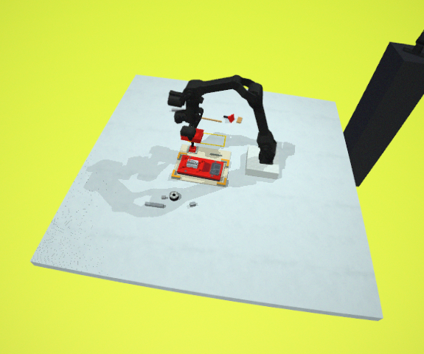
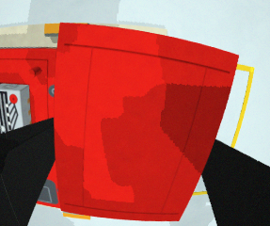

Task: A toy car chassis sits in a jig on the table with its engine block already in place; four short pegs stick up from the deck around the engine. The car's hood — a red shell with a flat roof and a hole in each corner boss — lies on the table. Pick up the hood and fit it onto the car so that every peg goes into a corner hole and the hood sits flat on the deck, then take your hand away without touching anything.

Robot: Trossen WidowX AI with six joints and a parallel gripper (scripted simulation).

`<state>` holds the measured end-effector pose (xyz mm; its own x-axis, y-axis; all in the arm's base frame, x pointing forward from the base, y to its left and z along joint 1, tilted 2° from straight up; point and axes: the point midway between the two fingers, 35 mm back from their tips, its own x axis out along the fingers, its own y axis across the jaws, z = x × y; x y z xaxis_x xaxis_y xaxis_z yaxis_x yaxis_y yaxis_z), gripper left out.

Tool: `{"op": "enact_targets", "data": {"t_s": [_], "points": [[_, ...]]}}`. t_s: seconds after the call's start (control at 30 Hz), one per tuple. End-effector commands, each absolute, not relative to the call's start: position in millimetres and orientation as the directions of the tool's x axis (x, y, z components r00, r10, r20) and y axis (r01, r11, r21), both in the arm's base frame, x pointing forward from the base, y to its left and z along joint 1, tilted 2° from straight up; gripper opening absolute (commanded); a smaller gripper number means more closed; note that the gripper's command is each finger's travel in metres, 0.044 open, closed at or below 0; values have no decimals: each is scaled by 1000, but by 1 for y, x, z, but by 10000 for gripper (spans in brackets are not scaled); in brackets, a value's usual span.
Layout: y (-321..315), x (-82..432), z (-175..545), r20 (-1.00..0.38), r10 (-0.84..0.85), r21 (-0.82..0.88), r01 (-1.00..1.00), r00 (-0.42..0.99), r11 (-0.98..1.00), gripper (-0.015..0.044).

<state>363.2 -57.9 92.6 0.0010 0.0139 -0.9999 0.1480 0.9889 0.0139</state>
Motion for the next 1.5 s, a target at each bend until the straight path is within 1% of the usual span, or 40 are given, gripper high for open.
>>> {"op": "enact_targets", "data": {"t_s": [0.0, 0.57, 0.8, 1.13, 1.47], "points": [[-32, 363, 94, -1000, 20, 20, 146, 6, 989, 0], [54, 348, 99, -999, 35, 36, 122, 9, 992, 0], [52, 349, 91, -999, 35, 36, 121, 9, 992, 0], [57, 348, 49, -999, 35, 36, 121, 9, 992, 0], [58, 348, 49, -999, 36, 36, 121, 9, 992, 0]]}}
